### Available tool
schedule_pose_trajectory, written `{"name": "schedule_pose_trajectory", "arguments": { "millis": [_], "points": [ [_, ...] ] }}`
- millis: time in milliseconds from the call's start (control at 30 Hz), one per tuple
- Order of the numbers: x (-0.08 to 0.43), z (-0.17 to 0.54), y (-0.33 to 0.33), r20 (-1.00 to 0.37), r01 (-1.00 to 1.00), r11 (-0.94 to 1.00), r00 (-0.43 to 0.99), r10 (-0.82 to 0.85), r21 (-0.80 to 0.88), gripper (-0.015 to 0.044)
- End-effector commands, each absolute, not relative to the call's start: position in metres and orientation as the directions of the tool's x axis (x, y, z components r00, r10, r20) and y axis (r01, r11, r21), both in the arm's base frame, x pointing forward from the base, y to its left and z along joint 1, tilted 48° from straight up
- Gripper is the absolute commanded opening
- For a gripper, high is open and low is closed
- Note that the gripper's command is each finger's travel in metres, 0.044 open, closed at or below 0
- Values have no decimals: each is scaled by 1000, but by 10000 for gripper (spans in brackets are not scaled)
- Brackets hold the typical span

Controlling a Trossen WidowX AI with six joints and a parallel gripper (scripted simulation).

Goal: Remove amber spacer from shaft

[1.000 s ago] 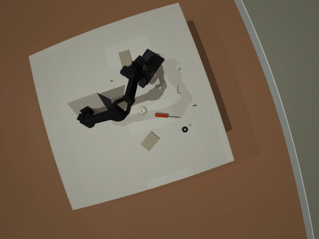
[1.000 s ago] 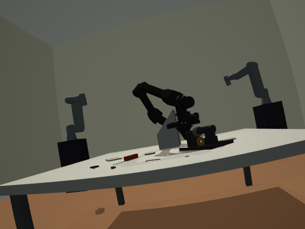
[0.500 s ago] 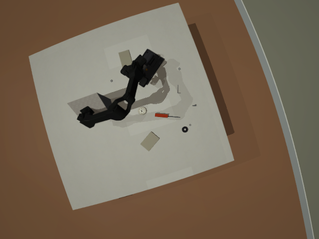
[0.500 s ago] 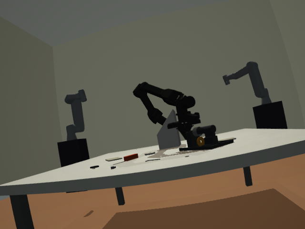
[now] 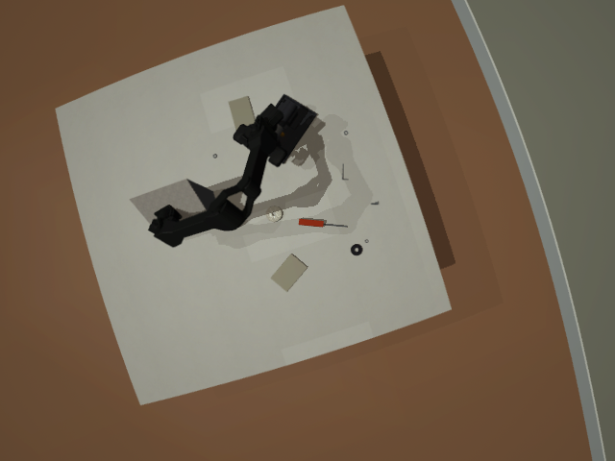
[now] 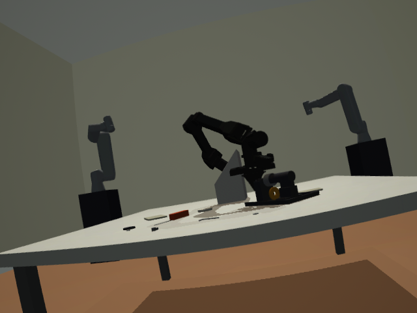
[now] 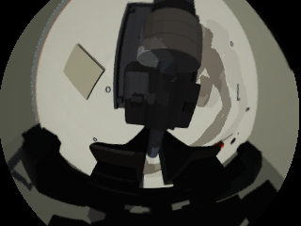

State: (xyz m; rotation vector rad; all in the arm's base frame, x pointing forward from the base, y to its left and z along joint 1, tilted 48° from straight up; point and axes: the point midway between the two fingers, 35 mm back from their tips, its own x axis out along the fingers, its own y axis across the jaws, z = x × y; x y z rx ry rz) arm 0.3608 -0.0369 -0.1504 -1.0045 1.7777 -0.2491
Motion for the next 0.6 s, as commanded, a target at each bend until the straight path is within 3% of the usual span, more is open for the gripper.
{"name": "schedule_pose_trajectory", "arguments": {
  "millis": [0,567],
  "points": [
    [363,-152,-36,-681,-510,632,-117,-723,-583,0],
    [368,-155,-34,-682,-510,632,-117,-722,-583,0]
  ]
}}
